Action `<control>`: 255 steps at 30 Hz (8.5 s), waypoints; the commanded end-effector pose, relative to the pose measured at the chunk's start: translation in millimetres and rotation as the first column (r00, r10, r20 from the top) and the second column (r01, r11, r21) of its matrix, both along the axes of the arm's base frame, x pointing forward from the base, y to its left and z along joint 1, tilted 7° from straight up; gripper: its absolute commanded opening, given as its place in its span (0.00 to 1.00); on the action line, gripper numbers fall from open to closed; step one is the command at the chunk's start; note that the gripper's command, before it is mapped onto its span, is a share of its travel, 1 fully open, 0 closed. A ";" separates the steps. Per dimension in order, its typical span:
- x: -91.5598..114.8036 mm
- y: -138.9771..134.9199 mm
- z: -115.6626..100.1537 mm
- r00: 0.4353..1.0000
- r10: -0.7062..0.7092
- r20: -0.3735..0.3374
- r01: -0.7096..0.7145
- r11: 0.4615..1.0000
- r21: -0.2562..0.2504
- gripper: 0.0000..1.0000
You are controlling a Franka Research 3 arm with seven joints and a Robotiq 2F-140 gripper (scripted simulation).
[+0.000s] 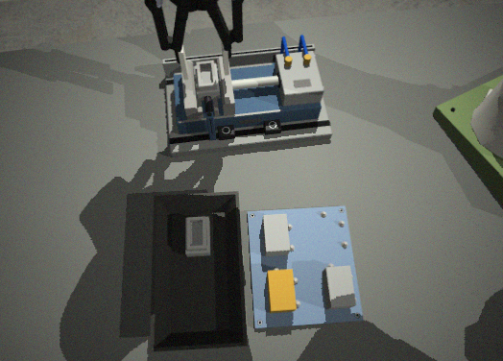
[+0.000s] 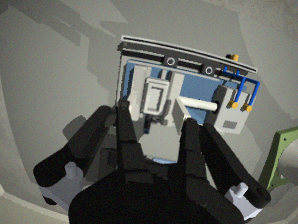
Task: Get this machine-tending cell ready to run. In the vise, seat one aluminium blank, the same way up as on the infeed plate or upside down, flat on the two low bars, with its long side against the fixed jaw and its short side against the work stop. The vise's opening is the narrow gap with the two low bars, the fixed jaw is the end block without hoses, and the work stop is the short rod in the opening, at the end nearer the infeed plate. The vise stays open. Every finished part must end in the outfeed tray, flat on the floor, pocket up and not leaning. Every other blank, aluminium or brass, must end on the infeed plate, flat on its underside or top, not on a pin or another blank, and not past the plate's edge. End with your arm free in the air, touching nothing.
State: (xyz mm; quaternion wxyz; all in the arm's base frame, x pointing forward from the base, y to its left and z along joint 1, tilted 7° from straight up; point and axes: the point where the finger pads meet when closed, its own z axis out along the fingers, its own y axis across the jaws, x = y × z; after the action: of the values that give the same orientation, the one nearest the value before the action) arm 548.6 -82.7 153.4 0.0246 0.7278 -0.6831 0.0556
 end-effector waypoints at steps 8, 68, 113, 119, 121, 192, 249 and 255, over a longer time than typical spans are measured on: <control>0.1 -2.2 -1.1 1.000 0.000 0.001 0.000 1.000 -0.003 0.40; 0.1 -4.1 -1.4 1.000 0.000 0.001 0.000 1.000 -0.003 0.40; 0.8 -5.7 -15.9 1.000 0.000 0.001 0.000 1.000 -0.003 0.40; 0.8 -5.8 -16.6 1.000 0.000 0.001 0.000 1.000 -0.003 0.40; 0.8 -5.8 -16.6 1.000 0.000 0.001 0.000 1.000 -0.003 0.40; 0.8 -5.8 -16.8 1.000 0.000 0.001 0.000 1.000 -0.003 0.00; 0.2 -4.3 -3.1 1.000 0.000 0.001 0.000 1.000 -0.003 0.00; -0.4 -3.0 7.9 1.000 0.000 0.001 0.000 1.000 -0.003 0.00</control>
State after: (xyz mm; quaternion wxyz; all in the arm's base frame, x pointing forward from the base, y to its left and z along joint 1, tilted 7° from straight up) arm 549.7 -87.7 154.8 0.0238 0.7257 -0.6850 0.0589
